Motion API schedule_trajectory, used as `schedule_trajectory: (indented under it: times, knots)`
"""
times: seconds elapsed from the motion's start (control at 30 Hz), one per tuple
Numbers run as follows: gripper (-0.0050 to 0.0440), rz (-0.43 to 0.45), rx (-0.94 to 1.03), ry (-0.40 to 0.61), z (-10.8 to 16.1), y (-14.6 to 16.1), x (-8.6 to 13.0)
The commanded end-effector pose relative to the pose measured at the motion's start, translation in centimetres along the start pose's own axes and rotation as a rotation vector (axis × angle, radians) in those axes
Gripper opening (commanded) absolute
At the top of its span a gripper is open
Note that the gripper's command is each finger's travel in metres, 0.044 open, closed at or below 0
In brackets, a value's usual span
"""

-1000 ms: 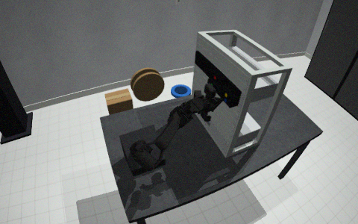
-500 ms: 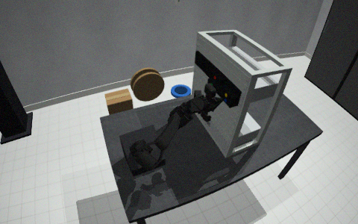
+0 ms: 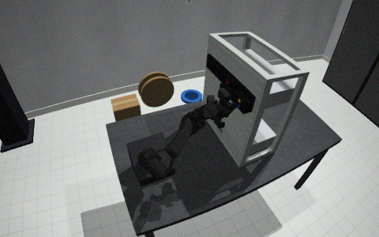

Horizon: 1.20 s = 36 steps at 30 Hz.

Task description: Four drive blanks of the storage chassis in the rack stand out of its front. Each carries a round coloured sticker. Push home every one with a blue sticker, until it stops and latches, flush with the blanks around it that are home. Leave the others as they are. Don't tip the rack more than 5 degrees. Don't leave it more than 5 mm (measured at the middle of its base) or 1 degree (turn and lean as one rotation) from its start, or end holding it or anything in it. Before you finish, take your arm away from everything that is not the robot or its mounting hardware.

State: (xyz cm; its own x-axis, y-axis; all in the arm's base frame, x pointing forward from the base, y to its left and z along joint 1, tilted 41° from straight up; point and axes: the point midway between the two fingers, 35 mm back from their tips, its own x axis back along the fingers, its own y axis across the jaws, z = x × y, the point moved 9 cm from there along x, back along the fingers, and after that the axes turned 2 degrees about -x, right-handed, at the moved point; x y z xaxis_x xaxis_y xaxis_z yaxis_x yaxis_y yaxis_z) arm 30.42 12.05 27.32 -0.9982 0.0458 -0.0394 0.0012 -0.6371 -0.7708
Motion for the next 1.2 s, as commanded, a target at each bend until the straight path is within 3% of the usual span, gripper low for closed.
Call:
schedule_trajectory:
  times: [0.0, 1.17]
  knots:
    - [0.0, 0.012, -0.013, 0.007, 0.3, -0.4, -0.3]
    - [0.0, 0.012, -0.013, 0.007, 0.5, -0.6, -2.3]
